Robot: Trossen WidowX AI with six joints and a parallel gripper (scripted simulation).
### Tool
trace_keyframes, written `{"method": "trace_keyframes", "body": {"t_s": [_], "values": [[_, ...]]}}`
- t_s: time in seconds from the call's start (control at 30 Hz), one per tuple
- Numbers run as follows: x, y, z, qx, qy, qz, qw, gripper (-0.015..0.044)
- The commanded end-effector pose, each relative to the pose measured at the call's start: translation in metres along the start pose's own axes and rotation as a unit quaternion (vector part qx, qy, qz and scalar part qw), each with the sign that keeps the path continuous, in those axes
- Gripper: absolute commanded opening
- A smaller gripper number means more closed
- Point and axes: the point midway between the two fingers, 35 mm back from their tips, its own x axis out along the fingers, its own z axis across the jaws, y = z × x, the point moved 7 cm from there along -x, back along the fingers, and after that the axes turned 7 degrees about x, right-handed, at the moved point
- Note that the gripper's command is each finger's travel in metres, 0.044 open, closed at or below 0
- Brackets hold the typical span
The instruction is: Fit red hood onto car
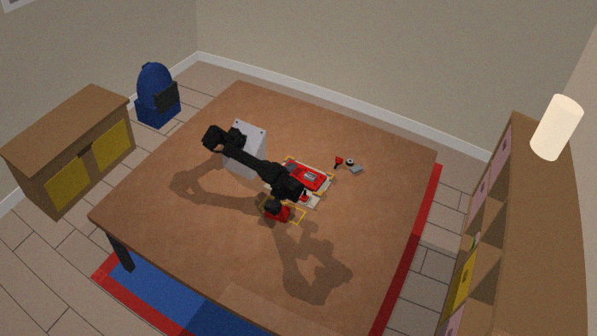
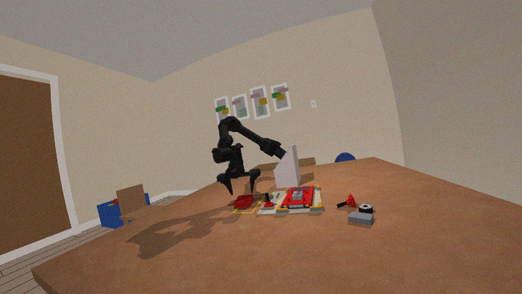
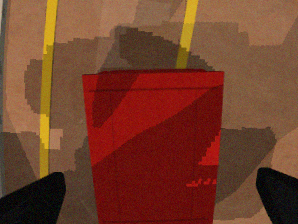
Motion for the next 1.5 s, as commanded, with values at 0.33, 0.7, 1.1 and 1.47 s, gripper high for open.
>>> {"method": "trace_keyframes", "body": {"t_s": [0.33, 0.7, 1.1, 1.47], "values": [[0.011, 0.002, 0.001, -0.003, -0.003, 0.002, 1.0, 0.044], [0.018, 0.002, 0.002, -0.003, -0.002, 0.002, 1.0, 0.044], [0.022, 0.002, 0.002, -0.003, -0.002, 0.002, 1.0, 0.044], [0.028, 0.002, 0.002, -0.003, -0.002, 0.002, 1.0, 0.044]]}}
